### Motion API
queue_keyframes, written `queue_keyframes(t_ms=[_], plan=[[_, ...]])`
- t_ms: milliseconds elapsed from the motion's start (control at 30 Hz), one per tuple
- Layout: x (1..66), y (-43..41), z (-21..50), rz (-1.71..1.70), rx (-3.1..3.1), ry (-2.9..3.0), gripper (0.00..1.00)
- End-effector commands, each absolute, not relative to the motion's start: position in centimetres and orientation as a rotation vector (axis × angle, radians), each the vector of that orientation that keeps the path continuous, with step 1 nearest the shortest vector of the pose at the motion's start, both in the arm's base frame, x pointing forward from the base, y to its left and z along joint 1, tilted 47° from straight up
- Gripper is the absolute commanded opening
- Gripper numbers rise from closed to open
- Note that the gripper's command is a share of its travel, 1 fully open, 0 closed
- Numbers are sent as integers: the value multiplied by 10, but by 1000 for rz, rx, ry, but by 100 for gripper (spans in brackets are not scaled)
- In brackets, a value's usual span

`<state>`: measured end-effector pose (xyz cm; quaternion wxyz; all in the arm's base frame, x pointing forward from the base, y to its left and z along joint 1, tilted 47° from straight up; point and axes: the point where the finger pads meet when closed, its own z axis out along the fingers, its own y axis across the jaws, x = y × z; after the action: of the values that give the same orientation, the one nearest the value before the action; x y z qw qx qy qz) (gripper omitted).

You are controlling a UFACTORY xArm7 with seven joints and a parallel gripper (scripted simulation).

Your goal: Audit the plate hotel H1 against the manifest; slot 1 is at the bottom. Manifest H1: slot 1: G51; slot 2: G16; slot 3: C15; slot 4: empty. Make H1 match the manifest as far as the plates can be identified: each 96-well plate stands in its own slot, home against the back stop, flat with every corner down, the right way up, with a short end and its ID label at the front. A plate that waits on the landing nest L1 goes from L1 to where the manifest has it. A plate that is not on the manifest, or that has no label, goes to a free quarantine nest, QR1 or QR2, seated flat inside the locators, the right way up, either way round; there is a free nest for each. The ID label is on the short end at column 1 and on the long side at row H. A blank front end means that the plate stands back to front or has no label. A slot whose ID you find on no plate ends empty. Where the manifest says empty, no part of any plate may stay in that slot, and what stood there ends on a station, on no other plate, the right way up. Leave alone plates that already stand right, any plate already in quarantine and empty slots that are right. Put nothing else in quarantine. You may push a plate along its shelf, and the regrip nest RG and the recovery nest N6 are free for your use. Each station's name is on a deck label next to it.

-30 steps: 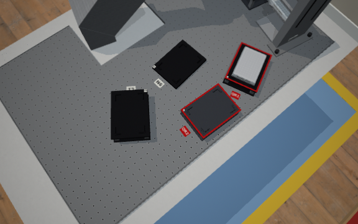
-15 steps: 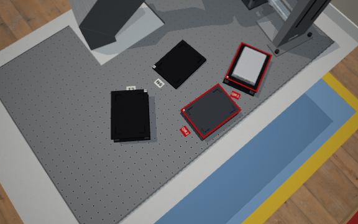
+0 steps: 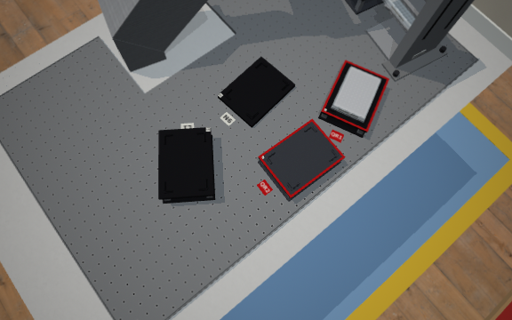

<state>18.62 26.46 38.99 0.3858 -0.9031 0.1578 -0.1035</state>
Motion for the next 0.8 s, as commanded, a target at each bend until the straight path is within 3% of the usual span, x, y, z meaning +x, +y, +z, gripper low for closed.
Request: queue_keyframes(t_ms=[0, 767], plan=[[181, 255, 400, -263, -2298, 401, 100], [160, 208, 448, -264, -2298, 401, 100]])
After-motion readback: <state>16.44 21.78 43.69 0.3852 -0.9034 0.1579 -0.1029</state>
